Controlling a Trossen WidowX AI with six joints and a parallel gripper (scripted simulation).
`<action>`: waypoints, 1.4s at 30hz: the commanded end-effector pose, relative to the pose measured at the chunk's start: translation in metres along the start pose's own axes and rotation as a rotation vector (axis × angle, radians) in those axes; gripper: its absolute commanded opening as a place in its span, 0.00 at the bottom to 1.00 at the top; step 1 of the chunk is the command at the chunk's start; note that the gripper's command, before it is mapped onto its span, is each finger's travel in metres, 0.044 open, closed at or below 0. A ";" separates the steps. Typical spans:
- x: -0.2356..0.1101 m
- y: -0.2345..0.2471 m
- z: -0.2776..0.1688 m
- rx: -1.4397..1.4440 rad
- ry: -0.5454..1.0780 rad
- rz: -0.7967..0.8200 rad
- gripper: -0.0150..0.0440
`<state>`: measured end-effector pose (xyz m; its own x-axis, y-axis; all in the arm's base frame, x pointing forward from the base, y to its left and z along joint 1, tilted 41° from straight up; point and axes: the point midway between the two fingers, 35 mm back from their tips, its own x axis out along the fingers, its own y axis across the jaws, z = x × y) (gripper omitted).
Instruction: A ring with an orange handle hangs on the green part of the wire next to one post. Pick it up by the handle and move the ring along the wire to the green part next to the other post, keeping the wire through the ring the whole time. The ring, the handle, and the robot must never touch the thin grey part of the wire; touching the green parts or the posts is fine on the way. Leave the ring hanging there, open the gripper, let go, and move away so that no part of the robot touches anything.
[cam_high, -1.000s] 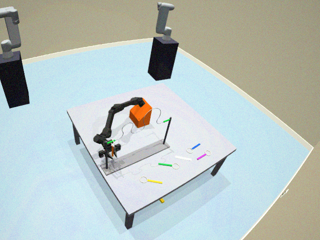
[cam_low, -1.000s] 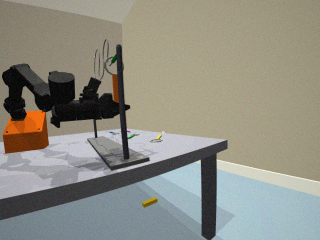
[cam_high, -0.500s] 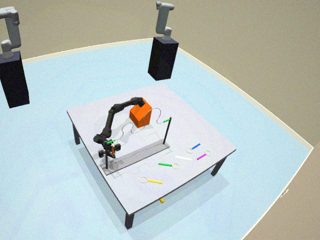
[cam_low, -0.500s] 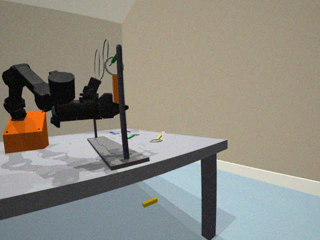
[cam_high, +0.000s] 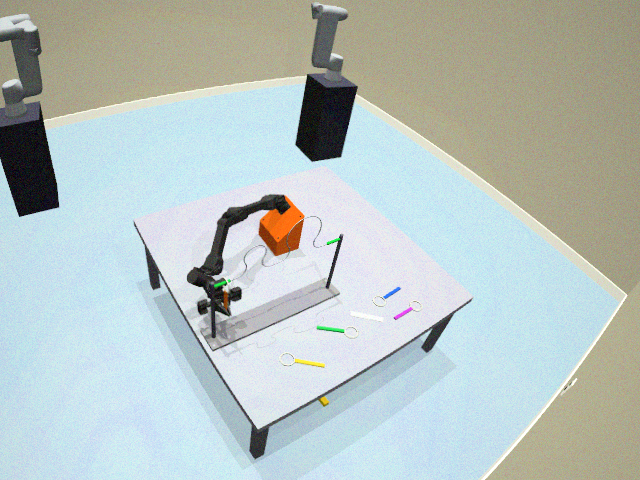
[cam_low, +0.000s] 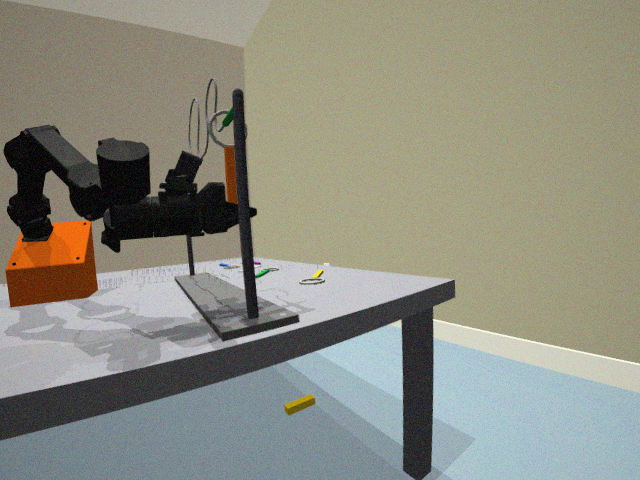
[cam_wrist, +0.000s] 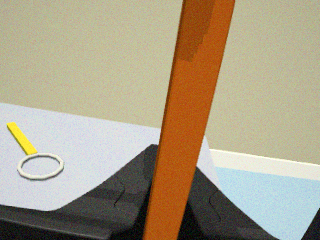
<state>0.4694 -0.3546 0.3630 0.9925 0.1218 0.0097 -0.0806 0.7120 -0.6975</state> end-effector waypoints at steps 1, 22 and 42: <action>0.000 0.001 0.009 0.008 0.002 -0.003 0.00; 0.000 0.001 0.014 0.010 0.001 -0.004 0.00; -0.016 0.008 0.015 0.011 0.128 -0.004 0.00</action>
<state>0.4572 -0.3418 0.3702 0.9970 0.0605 -0.0478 -0.0767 0.7197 -0.6900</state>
